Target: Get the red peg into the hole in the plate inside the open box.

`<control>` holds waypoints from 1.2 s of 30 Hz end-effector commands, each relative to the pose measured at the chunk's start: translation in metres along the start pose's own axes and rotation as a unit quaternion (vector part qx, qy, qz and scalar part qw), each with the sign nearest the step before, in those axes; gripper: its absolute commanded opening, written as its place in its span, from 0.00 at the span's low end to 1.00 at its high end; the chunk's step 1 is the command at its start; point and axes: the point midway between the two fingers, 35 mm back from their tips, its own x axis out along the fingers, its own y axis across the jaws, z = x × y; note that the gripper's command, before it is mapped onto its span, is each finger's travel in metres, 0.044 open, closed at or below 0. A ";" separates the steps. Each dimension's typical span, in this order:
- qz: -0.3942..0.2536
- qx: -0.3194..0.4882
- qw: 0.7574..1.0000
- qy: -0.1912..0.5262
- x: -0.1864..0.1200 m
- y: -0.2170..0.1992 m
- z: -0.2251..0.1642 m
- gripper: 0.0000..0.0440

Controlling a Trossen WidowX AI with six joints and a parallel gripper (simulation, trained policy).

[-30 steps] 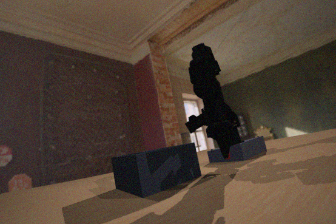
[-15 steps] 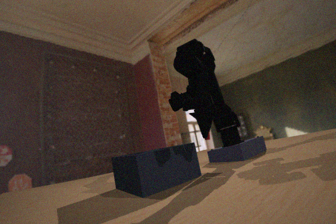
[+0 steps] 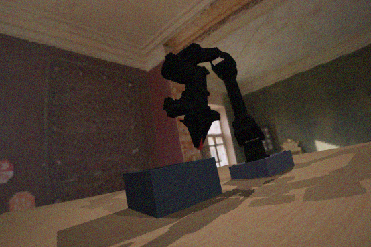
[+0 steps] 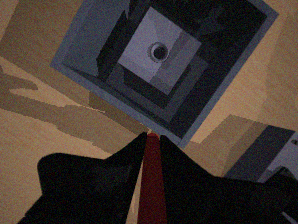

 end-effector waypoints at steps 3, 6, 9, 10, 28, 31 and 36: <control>0.004 0.017 1.000 -0.012 0.004 0.005 0.026 0.00; 0.004 0.024 1.000 -0.016 0.009 0.007 0.040 0.00; 0.004 0.027 0.999 -0.019 0.015 0.008 0.054 0.00; 0.004 0.027 0.999 -0.019 0.017 0.008 0.059 0.00; 0.004 -0.017 1.000 0.014 0.066 0.005 0.100 0.00; 0.005 -0.032 0.999 0.024 0.075 0.004 0.099 0.00; 0.004 -0.047 0.998 0.041 0.087 0.005 0.099 0.19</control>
